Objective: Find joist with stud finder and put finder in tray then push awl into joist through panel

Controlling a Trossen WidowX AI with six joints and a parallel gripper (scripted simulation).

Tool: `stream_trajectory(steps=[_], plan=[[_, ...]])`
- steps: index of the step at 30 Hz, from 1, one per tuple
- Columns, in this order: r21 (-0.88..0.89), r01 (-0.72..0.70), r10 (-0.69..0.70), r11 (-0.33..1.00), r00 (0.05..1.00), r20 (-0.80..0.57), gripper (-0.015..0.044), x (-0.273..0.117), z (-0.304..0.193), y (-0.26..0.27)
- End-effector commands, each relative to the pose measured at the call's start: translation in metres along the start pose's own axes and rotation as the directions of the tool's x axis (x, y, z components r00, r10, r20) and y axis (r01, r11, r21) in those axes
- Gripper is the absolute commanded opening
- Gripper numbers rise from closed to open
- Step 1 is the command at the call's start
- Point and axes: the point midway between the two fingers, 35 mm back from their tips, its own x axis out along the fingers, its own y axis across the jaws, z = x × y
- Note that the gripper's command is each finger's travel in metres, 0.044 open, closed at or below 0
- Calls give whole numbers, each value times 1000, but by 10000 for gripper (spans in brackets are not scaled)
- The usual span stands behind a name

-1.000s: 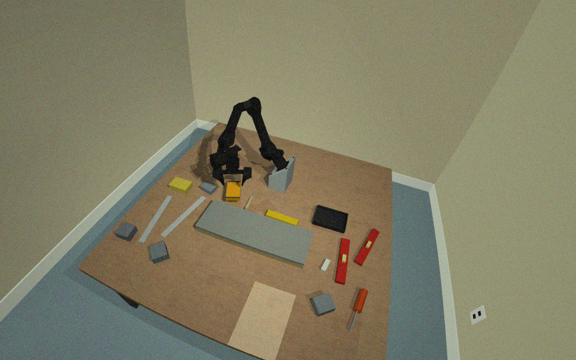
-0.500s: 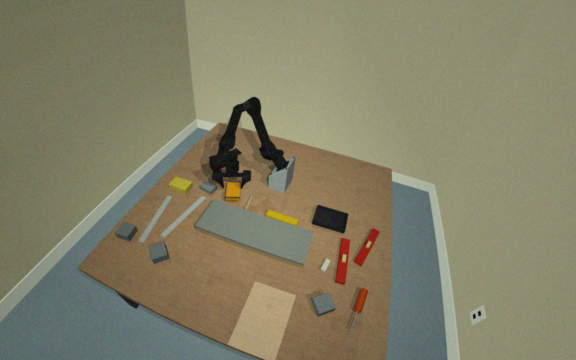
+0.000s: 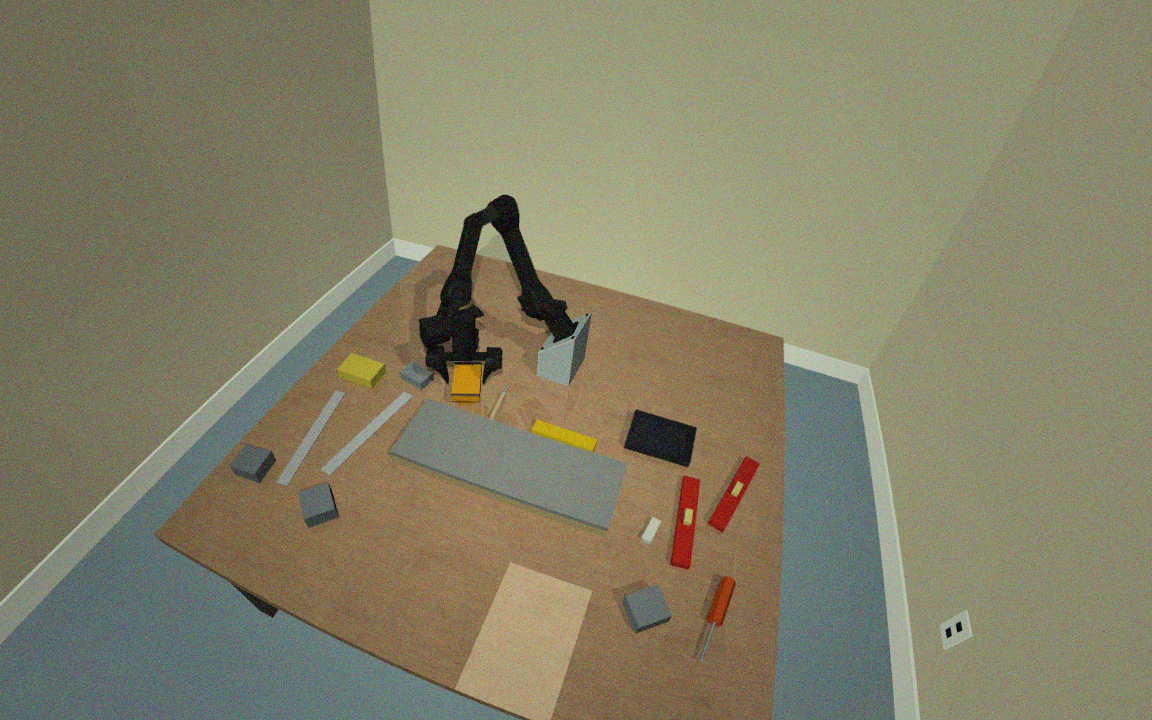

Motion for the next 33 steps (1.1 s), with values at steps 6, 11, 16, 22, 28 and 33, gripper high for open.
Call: stream_trajectory(steps=[6,11,16,22,28,33], plan=[[-10,9,-9,1000,1000,2,400,5,0,-3],[-10,9,-9,1000,1000,2,367,5,0,-3],[-10,9,-9,1000,1000,2,333,5,0,-3],[-9,10,-10,1000,1000,2,235,3,-1,-3],[-9,11,-11,1000,1000,1,77,-5,-2,-2],[-9,11,-11,1000,1000,1,0,-14,-3,-2]])
